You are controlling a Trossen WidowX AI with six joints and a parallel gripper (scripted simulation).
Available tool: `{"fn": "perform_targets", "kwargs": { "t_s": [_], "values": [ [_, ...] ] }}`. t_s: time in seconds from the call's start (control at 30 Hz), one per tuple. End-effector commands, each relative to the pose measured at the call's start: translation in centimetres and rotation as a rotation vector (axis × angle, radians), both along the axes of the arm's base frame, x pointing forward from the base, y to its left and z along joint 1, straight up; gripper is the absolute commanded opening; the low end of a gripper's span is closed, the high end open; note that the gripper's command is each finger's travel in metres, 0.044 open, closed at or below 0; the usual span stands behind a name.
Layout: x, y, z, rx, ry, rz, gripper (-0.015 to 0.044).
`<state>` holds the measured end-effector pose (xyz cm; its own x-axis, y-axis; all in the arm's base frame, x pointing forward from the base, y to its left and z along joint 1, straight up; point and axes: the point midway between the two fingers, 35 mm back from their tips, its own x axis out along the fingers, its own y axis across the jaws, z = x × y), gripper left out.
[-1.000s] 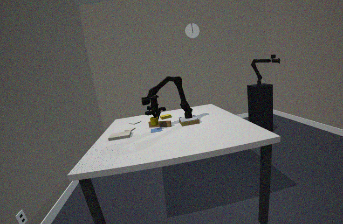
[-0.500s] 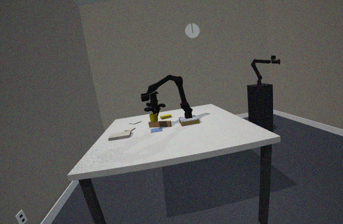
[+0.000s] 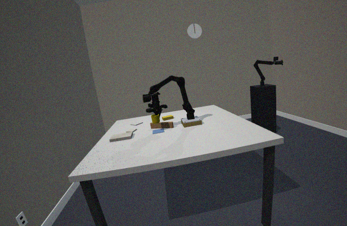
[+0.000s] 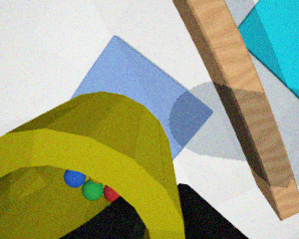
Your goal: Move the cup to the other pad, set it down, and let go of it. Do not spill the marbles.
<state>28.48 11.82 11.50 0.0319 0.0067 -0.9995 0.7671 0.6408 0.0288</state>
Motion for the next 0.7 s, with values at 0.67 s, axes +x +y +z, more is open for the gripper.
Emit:
{"fn": "perform_targets", "kwargs": {
  "t_s": [0.67],
  "values": [
    [-1.3, -5.0, 0.2, 0.0, 0.003, 0.003, 0.0]
  ]
}}
